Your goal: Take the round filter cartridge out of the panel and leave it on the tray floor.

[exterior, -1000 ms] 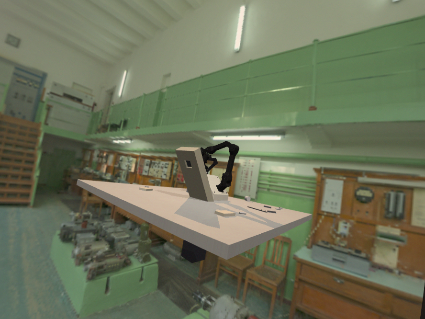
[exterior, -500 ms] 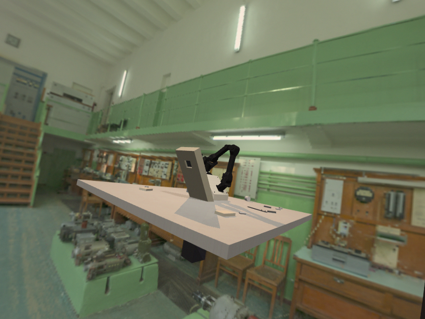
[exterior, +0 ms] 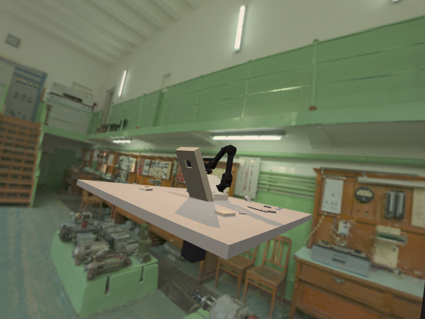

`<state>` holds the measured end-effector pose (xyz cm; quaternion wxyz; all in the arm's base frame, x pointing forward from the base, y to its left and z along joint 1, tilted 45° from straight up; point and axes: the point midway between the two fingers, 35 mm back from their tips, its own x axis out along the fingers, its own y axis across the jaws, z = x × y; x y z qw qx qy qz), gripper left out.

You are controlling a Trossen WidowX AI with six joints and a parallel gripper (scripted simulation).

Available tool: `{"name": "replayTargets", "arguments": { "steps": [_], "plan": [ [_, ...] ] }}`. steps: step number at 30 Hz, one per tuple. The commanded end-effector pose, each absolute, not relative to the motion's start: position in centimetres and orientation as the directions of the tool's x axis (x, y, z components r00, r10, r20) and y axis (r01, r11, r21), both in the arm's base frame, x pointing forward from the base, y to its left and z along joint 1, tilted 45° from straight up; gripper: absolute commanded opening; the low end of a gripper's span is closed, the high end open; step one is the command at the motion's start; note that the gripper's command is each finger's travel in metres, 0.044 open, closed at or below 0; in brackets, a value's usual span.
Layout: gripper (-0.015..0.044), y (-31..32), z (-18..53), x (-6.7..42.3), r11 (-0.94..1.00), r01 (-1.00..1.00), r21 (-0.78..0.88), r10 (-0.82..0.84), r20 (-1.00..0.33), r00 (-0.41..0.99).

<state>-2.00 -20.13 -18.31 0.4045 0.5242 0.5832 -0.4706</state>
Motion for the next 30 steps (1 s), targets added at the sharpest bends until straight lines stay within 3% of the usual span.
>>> {"name": "replayTargets", "arguments": {
  "steps": [1,3,20,30],
  "plan": [
    [0.0000,-19.2,-19.2,-2.2,0.010,0.992,-0.127,0.223,-0.967,-0.126],
    [0.0000,-19.2,-19.2,-2.2,0.010,0.992,-0.127,0.223,-0.967,-0.126],
    [0.0440,-19.2,-18.9,-2.1,0.007,0.992,-0.125,0.237,-0.964,-0.123],
    [0.0440,-24.0,-13.8,-1.4,0.007,0.992,-0.124,0.237,-0.964,-0.122]
  ]
}}
